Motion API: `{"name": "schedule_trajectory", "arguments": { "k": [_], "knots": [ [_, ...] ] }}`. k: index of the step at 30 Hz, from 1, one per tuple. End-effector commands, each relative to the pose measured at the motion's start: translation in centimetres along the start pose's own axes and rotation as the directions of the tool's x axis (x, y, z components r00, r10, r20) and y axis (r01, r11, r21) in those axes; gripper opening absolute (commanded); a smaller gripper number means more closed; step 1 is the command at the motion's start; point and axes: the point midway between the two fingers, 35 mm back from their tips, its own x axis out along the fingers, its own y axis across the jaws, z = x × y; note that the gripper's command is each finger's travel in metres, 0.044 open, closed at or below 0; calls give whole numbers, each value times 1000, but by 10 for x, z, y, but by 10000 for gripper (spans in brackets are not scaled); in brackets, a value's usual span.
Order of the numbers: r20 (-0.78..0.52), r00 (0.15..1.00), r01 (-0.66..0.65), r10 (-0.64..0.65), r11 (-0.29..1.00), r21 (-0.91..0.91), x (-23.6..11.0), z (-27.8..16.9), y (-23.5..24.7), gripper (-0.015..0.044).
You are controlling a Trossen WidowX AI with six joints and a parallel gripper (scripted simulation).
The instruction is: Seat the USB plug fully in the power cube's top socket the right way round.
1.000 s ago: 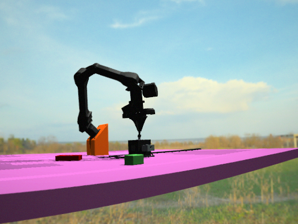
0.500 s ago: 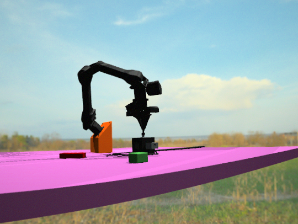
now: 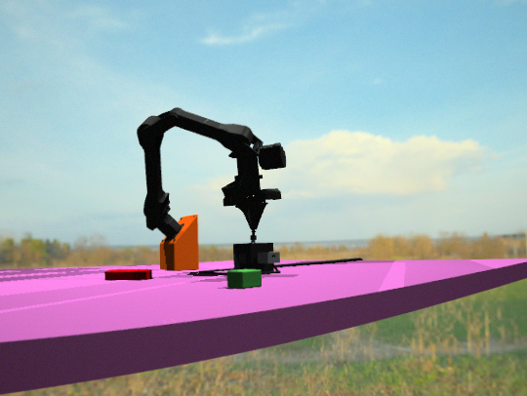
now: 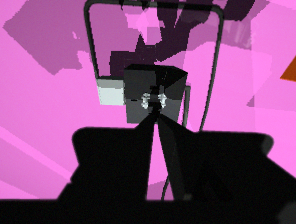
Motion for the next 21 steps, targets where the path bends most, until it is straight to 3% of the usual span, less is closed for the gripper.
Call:
{"name": "schedule_trajectory", "arguments": {
  "k": [1, 21],
  "knots": [
    [1, 1000, -3, 3, 1000, -2, 1, 0, 0, 0],
    [2, 1000, -3, 3, 1000, -2, 3, 1, 0, 0]
  ]
}}
